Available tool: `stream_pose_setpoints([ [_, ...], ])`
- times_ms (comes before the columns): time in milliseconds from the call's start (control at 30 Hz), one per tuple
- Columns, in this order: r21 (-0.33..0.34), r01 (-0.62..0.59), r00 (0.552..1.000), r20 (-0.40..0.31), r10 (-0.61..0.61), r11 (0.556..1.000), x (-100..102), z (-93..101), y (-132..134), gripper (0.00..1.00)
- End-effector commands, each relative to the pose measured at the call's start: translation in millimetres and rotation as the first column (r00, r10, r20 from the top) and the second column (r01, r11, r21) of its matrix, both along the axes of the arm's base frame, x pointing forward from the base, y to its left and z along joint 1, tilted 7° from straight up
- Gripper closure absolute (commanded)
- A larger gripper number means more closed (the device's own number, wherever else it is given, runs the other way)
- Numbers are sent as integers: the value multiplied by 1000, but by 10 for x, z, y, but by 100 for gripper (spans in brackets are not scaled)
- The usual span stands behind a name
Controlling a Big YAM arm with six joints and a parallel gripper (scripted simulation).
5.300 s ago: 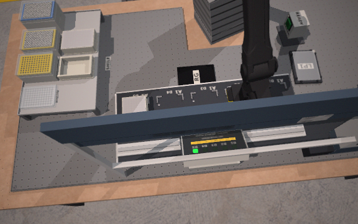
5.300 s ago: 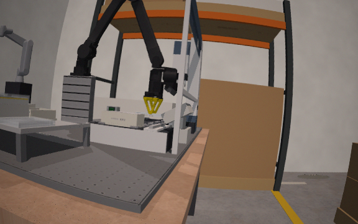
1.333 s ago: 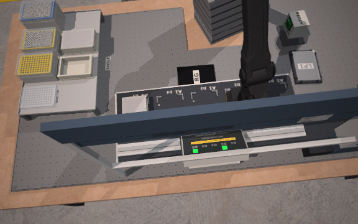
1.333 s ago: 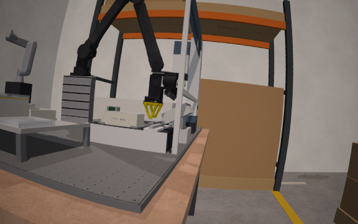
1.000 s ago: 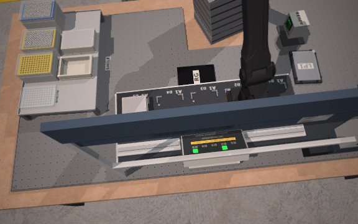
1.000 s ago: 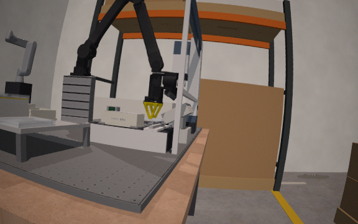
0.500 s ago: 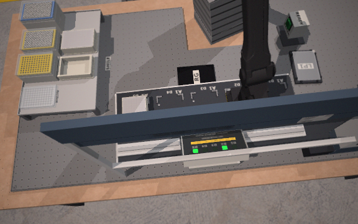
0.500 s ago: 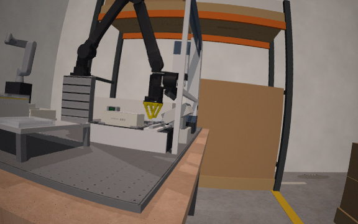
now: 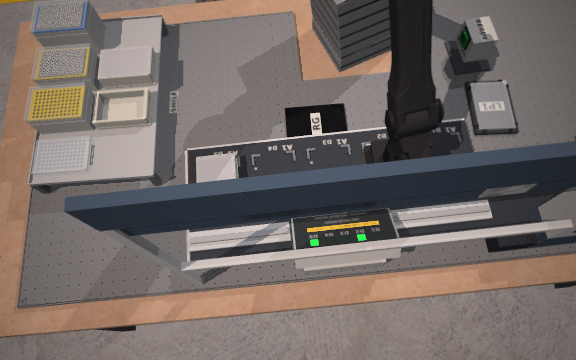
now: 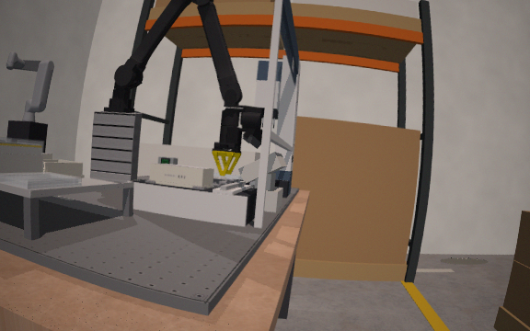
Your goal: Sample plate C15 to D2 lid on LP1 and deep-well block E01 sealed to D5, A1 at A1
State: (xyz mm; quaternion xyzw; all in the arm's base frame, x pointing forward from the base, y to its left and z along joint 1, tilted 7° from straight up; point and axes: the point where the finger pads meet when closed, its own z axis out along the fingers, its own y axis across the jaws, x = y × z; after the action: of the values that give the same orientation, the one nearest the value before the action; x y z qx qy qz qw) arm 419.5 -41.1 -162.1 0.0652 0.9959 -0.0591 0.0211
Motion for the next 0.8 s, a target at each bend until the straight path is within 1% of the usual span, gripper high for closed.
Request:
stream_pose_setpoints([
  [0,1,3,1000,4,-3,1000,12,-83,-75,100],
  [767,1,3,1000,0,-3,1000,-19,-88,-77,100],
])
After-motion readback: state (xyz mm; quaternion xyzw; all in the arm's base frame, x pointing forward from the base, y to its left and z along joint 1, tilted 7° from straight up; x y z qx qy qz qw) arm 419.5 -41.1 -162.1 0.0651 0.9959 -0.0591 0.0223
